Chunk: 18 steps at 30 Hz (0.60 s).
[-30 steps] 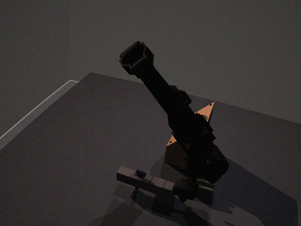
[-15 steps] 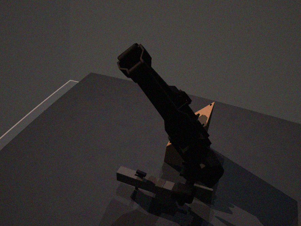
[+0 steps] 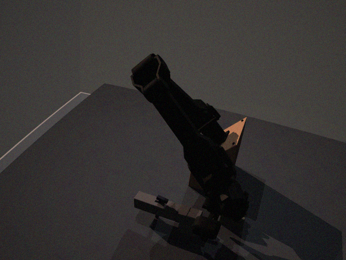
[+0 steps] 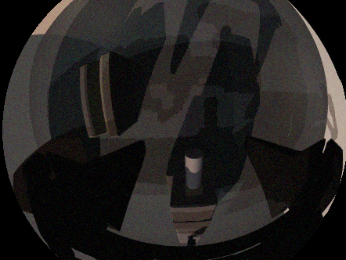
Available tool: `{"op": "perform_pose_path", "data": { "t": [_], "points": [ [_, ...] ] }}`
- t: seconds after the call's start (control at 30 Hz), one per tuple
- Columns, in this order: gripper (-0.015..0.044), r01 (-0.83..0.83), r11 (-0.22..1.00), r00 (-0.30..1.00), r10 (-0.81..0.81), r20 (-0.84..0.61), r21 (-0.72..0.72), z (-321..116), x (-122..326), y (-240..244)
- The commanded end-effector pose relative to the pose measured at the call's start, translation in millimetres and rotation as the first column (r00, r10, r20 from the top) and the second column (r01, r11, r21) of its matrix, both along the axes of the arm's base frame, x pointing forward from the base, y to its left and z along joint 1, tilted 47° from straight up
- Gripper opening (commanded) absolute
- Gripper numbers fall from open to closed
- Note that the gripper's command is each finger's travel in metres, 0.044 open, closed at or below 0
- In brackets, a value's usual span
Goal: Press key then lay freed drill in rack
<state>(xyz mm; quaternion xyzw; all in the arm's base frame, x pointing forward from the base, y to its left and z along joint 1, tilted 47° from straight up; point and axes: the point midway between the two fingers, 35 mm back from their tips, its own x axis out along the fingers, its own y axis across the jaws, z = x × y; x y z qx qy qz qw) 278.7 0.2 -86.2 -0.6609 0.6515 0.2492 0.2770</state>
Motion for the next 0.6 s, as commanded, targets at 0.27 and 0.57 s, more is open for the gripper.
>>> {"op": "perform_pose_path", "data": {
  "t": [0.27,0.57],
  "points": [
    [0.044,-0.002,1.0,1.0,0.002,-0.011,-0.01,-5.9,-4.3,-13.6],
    [0.0256,0.001,1.0,1.0,-0.001,-0.002,-0.004,-5.0,-1.4,-11.2]
  ]
}}
